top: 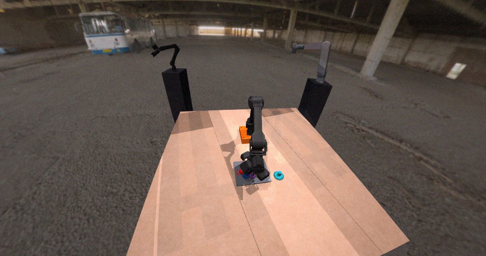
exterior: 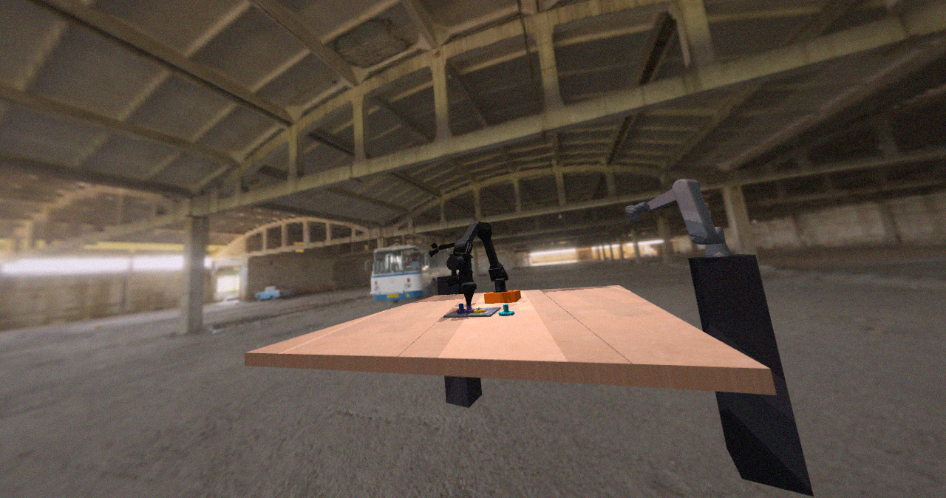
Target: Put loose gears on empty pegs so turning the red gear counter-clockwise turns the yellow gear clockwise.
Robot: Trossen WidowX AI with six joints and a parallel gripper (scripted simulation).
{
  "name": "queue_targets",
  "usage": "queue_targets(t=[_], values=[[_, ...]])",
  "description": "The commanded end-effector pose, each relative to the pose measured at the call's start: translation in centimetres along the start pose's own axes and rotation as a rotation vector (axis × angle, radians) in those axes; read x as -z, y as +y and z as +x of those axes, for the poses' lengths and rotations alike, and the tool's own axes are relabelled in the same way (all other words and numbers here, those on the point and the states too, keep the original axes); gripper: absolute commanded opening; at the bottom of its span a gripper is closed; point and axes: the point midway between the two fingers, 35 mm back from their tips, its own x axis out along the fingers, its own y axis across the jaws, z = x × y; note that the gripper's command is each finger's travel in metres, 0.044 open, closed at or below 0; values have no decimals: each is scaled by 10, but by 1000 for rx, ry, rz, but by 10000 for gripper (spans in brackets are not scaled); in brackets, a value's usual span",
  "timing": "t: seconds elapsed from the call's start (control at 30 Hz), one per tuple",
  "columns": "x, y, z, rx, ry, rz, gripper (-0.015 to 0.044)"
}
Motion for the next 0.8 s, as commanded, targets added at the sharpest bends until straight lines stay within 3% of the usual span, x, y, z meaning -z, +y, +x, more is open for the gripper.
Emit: queue_targets(t=[0.0, 0.13, 0.33, 0.77], values=[[1, 0, 2, 2, 1, 91, 0], [0, -1, 2, 2, 1, 200, 0], [1, 0, -3, 2, 1, 173, 140], [0, 0, -47, 1, 1, 173, 140]])
